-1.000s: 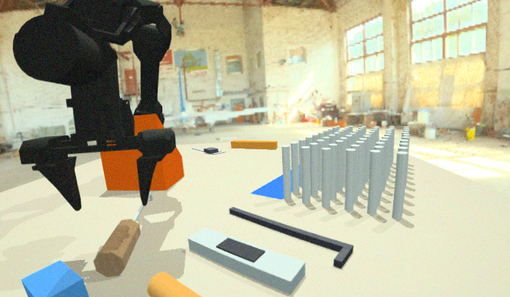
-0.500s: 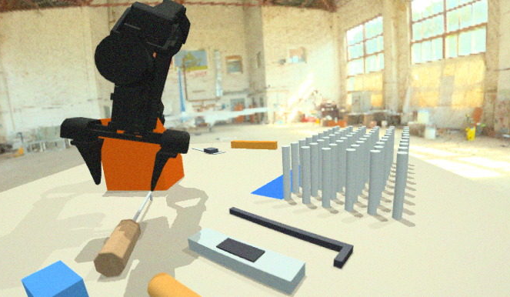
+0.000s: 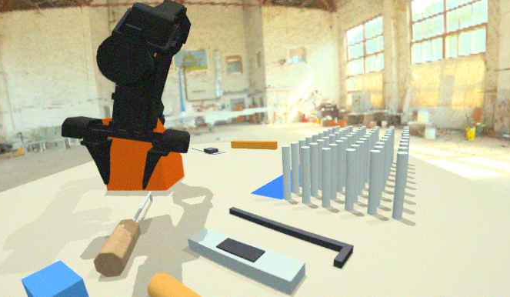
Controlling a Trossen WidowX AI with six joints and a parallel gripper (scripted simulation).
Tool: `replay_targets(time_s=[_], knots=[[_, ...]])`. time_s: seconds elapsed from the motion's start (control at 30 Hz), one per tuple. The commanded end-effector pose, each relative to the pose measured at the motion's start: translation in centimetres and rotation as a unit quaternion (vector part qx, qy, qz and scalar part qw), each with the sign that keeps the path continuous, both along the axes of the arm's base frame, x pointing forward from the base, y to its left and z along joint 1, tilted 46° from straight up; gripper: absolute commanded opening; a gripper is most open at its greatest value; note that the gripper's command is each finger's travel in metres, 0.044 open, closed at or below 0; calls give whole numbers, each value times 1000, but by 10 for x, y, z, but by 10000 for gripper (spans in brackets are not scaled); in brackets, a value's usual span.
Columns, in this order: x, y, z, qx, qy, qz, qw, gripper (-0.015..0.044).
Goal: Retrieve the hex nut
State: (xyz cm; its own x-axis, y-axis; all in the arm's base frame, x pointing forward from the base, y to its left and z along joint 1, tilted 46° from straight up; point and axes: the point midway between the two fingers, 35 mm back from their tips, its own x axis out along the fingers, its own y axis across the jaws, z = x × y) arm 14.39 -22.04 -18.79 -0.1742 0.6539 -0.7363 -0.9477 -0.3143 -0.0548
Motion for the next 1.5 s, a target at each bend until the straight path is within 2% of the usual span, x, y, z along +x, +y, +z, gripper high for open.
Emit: replay_targets(time_s=[0.0,1.47], knots=[[0,-1,1,-4,2,-1,1000,280],[6,49,-48,-3,1,-1,1000,280]])
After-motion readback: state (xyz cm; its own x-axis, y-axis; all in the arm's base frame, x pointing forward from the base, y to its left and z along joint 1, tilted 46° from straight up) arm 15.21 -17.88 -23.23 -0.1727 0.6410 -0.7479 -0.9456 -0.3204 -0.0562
